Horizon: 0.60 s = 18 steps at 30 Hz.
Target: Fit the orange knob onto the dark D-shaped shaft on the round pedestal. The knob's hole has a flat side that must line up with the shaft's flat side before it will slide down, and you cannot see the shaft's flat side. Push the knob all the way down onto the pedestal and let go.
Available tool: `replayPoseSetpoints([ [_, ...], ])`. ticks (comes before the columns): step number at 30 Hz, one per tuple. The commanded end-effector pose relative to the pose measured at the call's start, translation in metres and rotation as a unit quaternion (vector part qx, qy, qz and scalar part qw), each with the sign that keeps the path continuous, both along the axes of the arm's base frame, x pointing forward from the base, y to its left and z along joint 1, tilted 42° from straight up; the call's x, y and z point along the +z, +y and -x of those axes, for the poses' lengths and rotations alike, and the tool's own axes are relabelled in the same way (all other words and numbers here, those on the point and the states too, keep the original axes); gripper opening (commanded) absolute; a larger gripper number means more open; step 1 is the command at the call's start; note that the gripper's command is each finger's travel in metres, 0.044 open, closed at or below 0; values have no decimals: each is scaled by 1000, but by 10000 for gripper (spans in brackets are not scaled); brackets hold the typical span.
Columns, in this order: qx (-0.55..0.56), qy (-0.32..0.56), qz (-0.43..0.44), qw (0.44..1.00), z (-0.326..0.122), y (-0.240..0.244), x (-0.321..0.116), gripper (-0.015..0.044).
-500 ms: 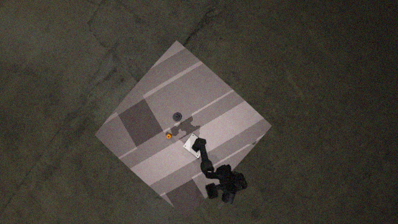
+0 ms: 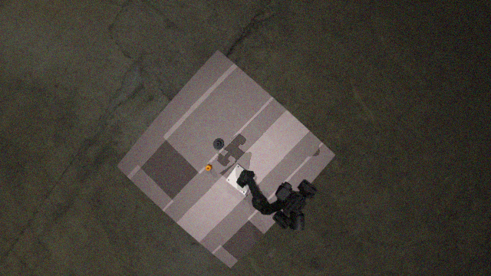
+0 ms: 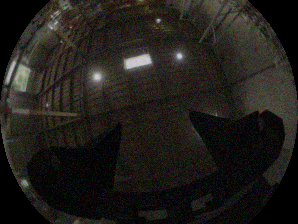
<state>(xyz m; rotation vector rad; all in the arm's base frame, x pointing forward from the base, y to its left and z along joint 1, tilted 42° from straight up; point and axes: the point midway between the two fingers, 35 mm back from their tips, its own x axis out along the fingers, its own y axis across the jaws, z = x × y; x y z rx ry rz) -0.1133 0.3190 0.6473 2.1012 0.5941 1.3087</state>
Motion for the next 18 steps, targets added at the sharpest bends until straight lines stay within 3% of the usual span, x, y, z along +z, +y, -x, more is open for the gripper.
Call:
replayPoseSetpoints([
  [1,41,31,-56,997,-12,-34,19,440],
  [10,137,117,-190,965,-42,-112,48,440],
  [18,233,203,-314,898,-87,-182,66,440],
])
